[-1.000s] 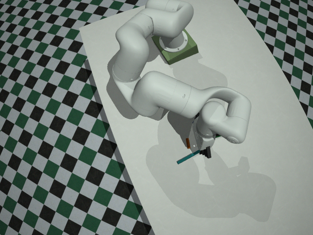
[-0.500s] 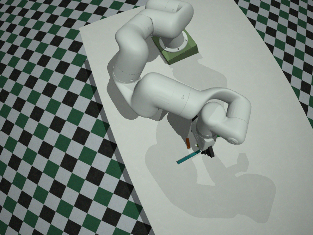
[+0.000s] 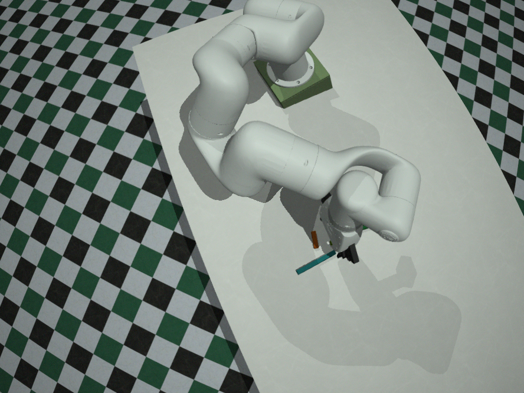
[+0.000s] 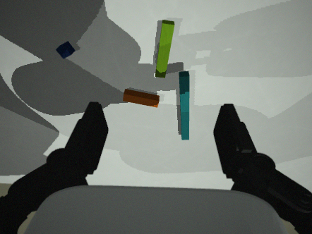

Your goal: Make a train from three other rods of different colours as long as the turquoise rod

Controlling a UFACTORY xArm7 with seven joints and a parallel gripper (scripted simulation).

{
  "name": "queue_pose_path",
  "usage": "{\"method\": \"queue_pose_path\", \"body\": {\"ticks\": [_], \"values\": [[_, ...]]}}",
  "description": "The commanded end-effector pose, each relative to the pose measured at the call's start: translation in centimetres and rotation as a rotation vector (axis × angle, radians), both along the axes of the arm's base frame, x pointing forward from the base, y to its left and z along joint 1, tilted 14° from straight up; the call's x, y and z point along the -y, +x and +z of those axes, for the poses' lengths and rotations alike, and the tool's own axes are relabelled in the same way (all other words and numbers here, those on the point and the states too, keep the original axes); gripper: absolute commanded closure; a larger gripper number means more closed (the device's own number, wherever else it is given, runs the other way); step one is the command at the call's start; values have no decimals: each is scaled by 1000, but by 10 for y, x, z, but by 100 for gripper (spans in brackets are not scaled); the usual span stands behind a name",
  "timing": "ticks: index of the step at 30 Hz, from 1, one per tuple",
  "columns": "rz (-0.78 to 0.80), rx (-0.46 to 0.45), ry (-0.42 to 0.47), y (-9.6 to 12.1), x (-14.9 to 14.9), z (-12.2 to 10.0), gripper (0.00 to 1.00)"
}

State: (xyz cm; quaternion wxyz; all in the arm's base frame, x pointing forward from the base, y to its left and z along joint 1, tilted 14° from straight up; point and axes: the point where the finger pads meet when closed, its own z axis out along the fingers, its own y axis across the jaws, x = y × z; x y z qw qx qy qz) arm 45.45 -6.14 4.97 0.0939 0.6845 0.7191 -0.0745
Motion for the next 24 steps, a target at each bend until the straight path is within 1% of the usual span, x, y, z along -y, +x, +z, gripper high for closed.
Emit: {"method": "queue_pose_path", "body": {"ticks": [1,24], "values": [[1,3,0,1,-1,2,0],[1,3,0,1,-1,2,0]]}}
